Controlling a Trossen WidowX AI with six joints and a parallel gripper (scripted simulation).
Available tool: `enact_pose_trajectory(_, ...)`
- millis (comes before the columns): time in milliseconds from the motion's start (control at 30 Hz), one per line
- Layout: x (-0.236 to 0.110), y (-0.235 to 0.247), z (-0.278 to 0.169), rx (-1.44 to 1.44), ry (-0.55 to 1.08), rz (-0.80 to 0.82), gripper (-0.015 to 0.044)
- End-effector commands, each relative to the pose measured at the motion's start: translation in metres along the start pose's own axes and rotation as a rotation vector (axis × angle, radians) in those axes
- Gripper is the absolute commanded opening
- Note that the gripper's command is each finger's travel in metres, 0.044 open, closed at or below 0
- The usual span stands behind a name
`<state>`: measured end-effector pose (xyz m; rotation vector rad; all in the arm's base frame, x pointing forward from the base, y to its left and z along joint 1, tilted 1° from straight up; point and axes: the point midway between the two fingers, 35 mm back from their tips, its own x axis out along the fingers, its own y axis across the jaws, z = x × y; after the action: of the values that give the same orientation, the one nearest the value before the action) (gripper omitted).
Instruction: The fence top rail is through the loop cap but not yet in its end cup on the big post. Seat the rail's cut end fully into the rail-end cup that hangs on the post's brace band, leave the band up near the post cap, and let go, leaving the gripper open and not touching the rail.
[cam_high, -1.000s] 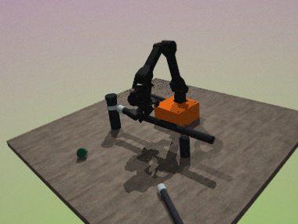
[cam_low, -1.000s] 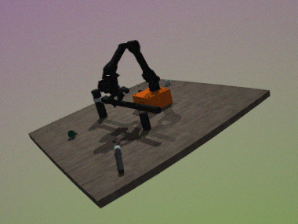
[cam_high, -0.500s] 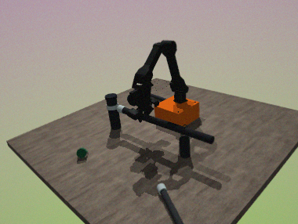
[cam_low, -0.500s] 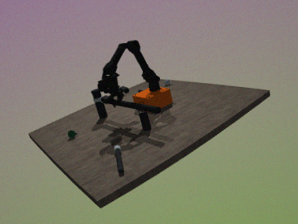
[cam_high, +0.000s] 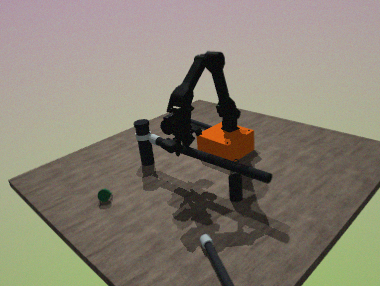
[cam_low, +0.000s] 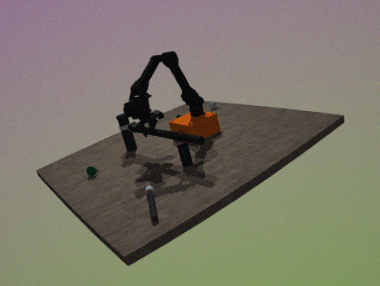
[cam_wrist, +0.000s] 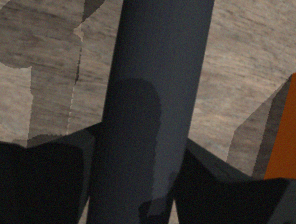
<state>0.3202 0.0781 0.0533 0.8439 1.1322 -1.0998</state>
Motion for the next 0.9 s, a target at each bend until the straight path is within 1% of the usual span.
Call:
enact_pose_trajectory(0,-0.001,0.001,0.007,0.002,-0.013,0.005,0.0000)
enact_pose_trajectory(867,-0.001,0.002,0.023,0.002,-0.014,0.005,0.0000)
